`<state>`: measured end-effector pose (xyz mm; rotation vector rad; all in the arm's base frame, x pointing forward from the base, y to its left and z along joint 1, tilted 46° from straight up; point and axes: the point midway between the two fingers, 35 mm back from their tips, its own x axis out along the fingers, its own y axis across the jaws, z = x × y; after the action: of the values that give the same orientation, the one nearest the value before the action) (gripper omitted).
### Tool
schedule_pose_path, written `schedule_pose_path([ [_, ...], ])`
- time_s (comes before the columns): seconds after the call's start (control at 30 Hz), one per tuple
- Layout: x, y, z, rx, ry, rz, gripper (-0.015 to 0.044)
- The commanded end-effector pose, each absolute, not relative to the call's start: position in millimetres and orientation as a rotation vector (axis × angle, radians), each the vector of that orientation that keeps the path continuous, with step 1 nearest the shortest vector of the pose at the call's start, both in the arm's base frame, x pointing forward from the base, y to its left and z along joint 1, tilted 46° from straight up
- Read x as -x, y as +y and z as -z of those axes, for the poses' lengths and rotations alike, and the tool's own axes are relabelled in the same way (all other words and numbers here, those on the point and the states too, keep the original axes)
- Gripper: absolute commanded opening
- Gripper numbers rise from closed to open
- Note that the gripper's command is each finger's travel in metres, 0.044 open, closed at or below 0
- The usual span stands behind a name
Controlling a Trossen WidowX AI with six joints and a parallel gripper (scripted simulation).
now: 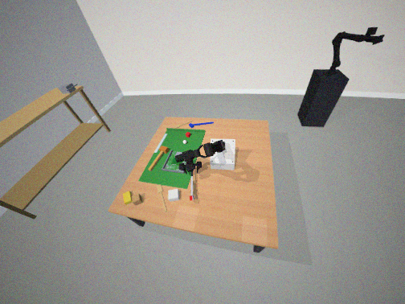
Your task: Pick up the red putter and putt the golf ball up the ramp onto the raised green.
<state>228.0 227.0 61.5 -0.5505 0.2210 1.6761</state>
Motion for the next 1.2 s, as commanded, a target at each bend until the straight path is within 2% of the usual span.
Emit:
schedule_pose_path([
  [0.0,-227,229,-55,0.546,0.238,-1.677,0.0440],
  [0.6,-226,243,-42,0.545,0.238,-1.677,0.0440],
  [1.1,-227,243,-46,0.548,0.222,-1.678,0.0046],
  [1.17,-227,243,-46,0.548,0.222,-1.678,0.0033],
])
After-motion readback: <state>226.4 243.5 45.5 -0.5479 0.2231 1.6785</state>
